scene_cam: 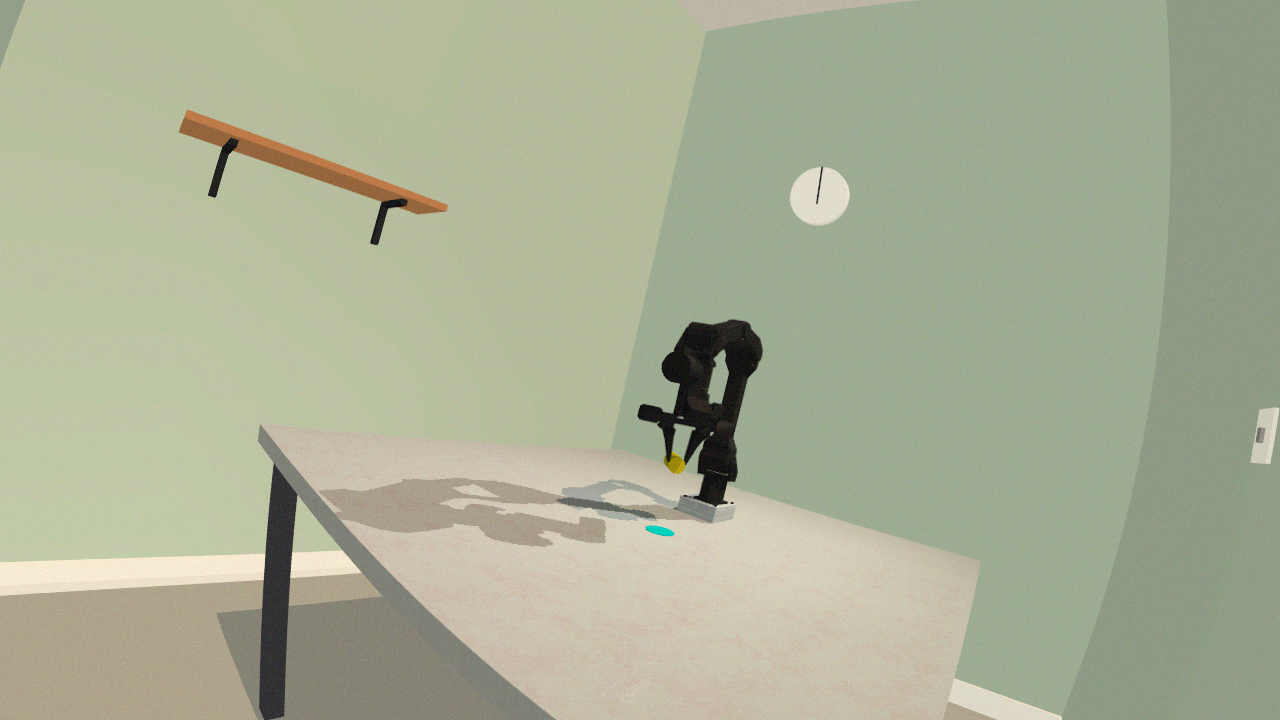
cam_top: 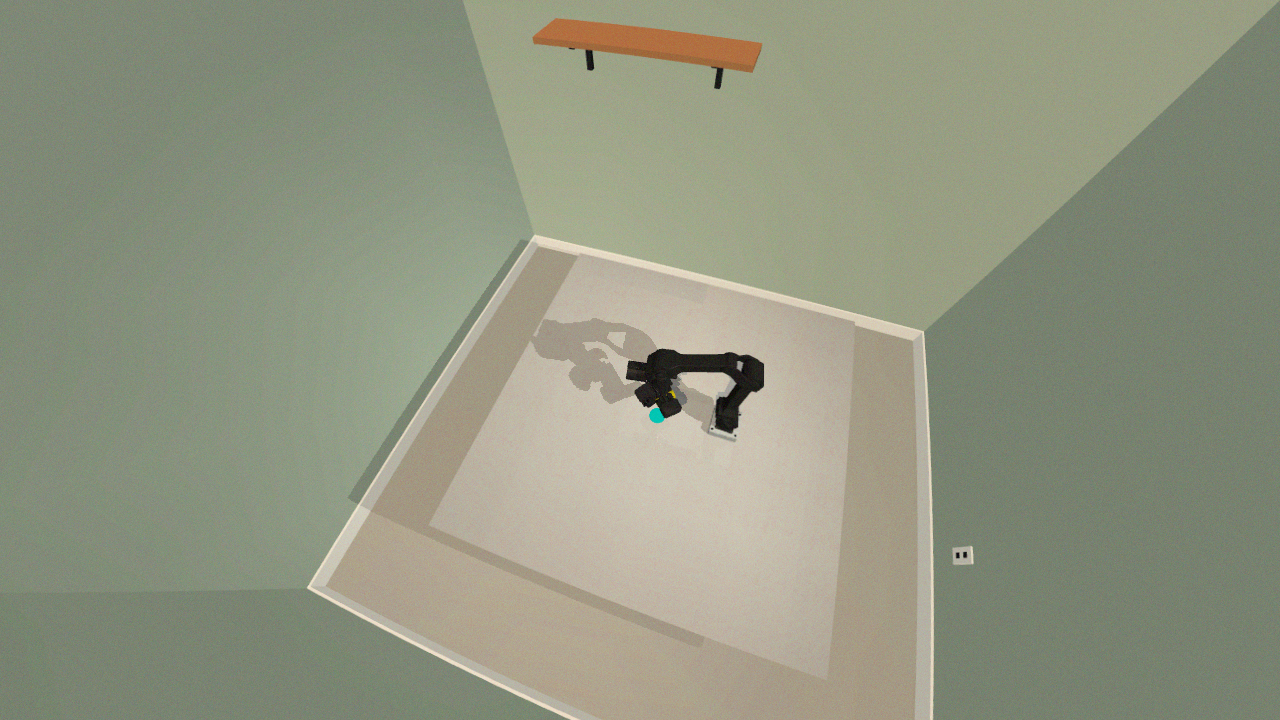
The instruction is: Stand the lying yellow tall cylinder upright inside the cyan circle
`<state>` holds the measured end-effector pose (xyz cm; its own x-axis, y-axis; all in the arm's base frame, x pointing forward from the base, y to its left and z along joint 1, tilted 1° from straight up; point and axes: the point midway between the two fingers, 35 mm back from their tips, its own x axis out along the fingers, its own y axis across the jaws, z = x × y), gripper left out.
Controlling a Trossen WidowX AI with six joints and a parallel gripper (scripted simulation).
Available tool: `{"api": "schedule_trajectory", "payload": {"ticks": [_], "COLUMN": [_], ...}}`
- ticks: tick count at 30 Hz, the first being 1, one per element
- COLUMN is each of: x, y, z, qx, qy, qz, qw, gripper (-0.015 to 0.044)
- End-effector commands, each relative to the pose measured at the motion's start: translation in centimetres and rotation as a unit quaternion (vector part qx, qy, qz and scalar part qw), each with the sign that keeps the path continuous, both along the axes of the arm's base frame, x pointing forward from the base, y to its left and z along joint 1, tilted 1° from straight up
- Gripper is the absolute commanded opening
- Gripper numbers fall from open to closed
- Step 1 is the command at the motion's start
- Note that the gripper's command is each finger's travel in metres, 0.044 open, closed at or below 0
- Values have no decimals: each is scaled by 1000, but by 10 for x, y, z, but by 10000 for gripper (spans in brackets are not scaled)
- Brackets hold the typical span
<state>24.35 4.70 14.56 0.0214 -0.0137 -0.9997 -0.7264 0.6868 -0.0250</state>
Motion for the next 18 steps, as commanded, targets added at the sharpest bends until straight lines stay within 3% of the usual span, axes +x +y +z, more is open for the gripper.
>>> {"api": "schedule_trajectory", "payload": {"ticks": [1, 18], "x": [1, 6], "y": [1, 2], "z": [0, -11], "qx": [9, 71], "qy": [-4, -27], "qz": [4, -20], "qw": [1000, 997], "gripper": [105, 105]}}
